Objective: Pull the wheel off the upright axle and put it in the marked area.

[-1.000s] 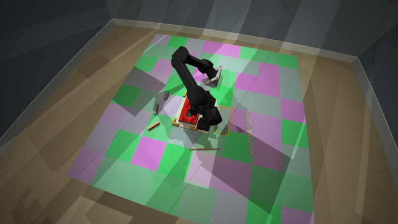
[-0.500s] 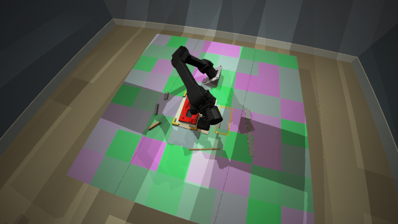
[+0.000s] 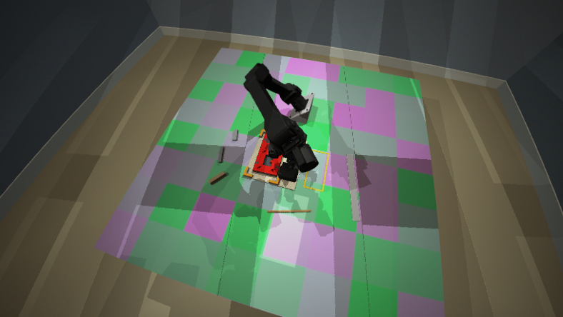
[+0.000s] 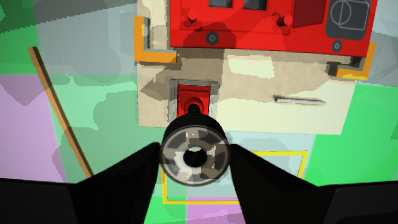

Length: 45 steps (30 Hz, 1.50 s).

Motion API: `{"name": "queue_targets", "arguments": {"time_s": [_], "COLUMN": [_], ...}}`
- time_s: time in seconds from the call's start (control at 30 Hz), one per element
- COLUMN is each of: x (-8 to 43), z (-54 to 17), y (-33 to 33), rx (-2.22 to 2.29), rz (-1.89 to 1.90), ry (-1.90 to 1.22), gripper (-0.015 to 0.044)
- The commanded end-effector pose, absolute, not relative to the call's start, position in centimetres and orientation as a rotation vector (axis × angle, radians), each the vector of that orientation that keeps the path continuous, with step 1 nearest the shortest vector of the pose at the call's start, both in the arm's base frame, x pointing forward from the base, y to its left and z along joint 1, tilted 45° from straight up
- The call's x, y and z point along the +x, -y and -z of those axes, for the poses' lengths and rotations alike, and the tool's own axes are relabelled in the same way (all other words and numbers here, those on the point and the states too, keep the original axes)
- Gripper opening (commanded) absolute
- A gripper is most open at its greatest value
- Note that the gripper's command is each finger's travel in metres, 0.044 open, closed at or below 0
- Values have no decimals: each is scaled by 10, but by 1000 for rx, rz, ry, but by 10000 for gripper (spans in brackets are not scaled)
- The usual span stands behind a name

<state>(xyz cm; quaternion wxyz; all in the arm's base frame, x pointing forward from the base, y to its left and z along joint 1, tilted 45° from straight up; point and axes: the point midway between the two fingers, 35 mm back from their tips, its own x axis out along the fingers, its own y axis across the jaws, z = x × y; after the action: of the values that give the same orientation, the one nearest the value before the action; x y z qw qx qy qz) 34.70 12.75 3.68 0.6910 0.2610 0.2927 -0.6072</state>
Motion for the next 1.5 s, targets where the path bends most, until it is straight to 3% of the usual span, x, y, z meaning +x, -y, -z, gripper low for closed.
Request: {"name": "queue_targets", "arguments": {"time_s": [0.0,0.63,1.47], "x": [337,280,289], "z": [-24,30,89], "y": [-141,-199,-144], "rx": [577,579,579], "rz": [1356,1359,1358], "ry": [-664,-668,-665], "gripper": [0,0,0]}}
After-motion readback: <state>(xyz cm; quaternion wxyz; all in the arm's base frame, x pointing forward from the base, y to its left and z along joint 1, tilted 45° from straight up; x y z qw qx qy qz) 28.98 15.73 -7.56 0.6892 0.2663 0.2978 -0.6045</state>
